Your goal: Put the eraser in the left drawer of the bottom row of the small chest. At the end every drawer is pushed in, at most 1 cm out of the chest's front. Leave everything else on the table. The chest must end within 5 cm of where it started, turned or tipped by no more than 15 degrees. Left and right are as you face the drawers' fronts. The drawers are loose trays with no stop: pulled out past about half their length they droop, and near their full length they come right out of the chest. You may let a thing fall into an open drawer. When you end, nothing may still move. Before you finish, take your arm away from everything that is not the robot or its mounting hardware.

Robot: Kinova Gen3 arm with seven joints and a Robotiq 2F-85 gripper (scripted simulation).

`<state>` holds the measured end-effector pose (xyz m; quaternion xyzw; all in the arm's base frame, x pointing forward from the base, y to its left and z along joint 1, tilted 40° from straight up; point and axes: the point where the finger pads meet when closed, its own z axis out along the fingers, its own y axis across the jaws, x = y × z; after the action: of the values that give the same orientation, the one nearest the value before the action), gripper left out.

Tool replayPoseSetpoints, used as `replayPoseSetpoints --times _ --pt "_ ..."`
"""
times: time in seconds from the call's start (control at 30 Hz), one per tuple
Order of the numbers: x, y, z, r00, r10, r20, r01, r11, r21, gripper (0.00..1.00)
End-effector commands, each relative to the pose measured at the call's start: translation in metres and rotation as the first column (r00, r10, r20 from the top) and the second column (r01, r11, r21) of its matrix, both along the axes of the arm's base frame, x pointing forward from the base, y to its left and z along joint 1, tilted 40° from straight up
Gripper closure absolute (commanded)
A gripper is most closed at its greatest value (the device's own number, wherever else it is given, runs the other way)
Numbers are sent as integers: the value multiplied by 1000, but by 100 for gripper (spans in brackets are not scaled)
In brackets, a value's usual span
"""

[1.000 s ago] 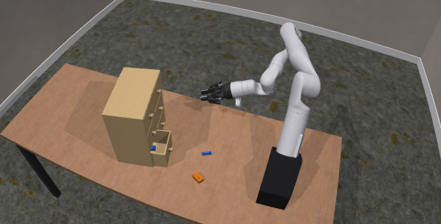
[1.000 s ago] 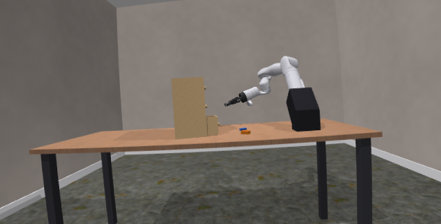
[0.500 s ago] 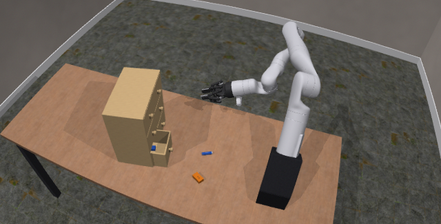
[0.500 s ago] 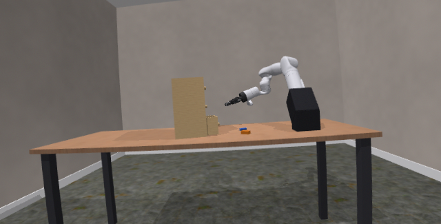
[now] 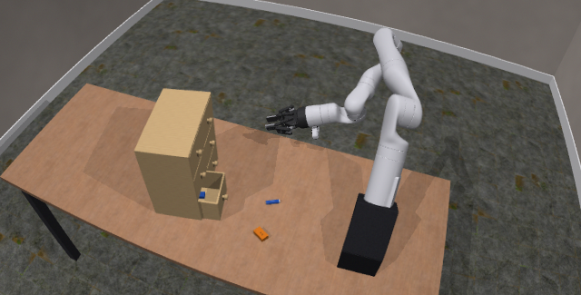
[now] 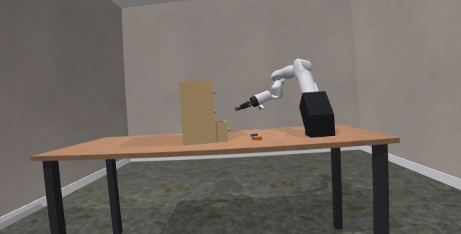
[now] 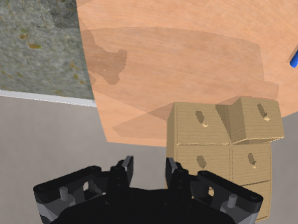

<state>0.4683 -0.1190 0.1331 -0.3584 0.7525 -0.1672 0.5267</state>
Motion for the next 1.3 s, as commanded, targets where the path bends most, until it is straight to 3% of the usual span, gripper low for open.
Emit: replayPoseSetpoints --times 0.0,0.4,0.43,1.27 --pt "1 -1 2 1000 0 3 0 1000 4 62" --pt "1 -1 3 1000 0 3 0 1000 4 62" --pt "1 -1 3 1000 0 3 0 1000 4 0" --pt "1 6 -2 1000 27 -10 -27 1000 -7 0"
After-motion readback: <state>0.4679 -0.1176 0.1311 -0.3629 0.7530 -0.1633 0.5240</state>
